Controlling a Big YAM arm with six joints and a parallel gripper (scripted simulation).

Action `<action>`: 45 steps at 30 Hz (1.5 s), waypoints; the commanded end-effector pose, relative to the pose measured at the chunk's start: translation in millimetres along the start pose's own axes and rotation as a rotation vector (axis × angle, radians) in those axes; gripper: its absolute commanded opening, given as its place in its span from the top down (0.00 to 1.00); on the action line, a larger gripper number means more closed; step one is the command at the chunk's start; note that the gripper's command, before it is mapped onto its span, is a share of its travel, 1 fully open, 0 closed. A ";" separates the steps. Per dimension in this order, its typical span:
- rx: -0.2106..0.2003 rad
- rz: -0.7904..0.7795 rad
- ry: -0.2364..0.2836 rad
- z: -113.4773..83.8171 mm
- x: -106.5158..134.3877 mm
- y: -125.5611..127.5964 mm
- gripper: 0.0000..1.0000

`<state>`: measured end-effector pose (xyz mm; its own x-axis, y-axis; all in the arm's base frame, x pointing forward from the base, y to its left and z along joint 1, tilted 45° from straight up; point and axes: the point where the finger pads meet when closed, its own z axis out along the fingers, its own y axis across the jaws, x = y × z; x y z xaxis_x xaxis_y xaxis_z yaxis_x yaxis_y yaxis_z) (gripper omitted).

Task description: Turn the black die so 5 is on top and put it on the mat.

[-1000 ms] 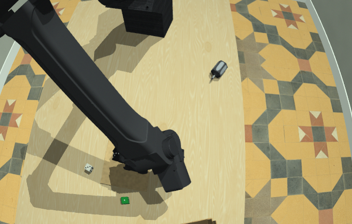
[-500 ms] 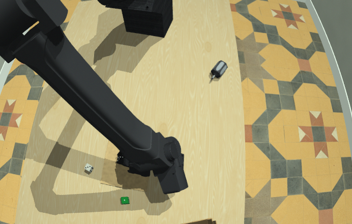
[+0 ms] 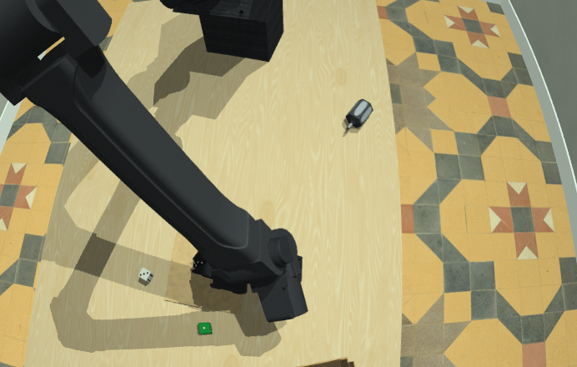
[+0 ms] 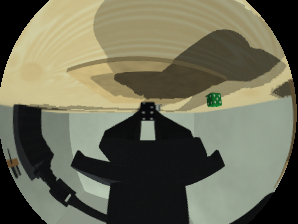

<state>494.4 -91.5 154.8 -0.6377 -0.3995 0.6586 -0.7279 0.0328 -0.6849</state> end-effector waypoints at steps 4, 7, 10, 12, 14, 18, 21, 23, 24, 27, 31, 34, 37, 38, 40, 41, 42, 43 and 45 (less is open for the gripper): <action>0.006 0.017 -0.002 -1.0 6.0 -11.4 0.85; 0.006 0.019 -0.002 -0.9 6.0 -11.4 0.85; 0.006 0.019 -0.002 -0.9 6.0 -11.4 0.85; 0.006 0.019 -0.002 -0.9 6.0 -11.4 0.85; 0.006 0.019 -0.002 -0.9 6.0 -11.4 0.85; 0.006 0.019 -0.002 -0.9 6.0 -11.4 0.85; 0.006 0.019 -0.002 -0.9 6.0 -11.4 0.85; 0.006 0.019 -0.002 -1.0 6.0 -11.4 0.85; 0.006 0.019 -0.002 -0.9 6.0 -11.4 0.85; 0.006 0.019 -0.002 -0.9 6.0 -11.4 0.85; 0.006 0.018 -0.002 -0.3 5.2 -11.1 0.85; 0.002 0.014 0.001 3.4 1.1 -8.7 0.85; -0.004 0.004 0.005 7.5 -2.9 -5.5 0.85; -0.004 0.004 0.005 7.5 -2.9 -5.5 0.85; 0.005 0.024 0.000 3.5 1.9 -12.4 0.85; 0.002 0.016 0.002 5.9 -0.9 -9.9 0.85; -0.003 0.007 0.005 9.1 -4.5 -6.3 0.85; -0.005 0.004 0.006 10.3 -5.6 -5.5 0.85; -0.005 0.004 0.005 11.1 -6.8 -5.3 0.85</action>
<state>498.3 -93.3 150.2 -0.6387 -0.3991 0.6579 -0.7271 0.0333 -0.6857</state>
